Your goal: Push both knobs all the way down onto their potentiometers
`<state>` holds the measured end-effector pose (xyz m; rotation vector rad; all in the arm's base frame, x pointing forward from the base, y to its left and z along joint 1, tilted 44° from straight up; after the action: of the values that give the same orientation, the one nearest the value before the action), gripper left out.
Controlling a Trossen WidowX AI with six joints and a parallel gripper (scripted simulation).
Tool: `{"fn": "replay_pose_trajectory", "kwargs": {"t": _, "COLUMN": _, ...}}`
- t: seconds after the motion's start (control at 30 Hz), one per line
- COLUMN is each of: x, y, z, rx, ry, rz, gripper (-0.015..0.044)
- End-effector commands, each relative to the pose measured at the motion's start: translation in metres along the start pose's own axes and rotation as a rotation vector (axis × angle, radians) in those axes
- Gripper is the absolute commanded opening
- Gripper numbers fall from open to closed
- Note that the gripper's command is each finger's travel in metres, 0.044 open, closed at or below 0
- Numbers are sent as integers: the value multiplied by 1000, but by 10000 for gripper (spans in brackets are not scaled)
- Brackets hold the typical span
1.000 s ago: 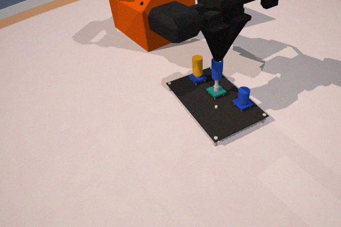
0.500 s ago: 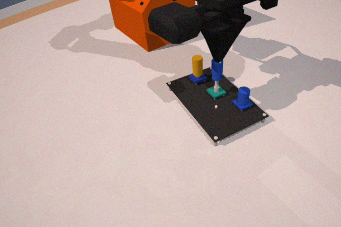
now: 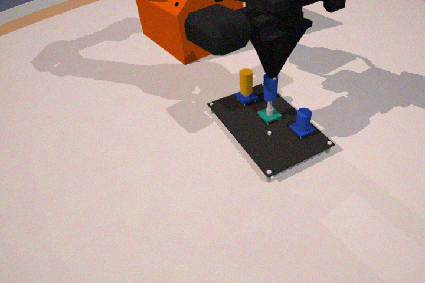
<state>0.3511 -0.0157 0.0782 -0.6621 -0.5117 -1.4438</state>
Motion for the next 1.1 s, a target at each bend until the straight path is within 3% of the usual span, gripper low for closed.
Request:
{"fn": "replay_pose_trajectory", "kwargs": {"t": 0.0, "x": 1, "y": 1, "z": -12, "rx": -13, "ry": -2, "rz": -9, "gripper": 0}}
{"fn": "replay_pose_trajectory", "kwargs": {"t": 1.07, "x": 1, "y": 0, "z": -25, "rx": -13, "ry": -3, "rz": -9, "gripper": 0}}
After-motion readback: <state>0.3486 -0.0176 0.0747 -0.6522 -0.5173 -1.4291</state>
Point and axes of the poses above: the point midway between the two fingers, 35 mm back from their tips, its own z axis back along the fingers, its own x axis across the jaws, y = z × x, the point moved 9 cm from there along z, back along the fingers, and after that the axes turned 10 degrees about z, right-handed, at the moved point
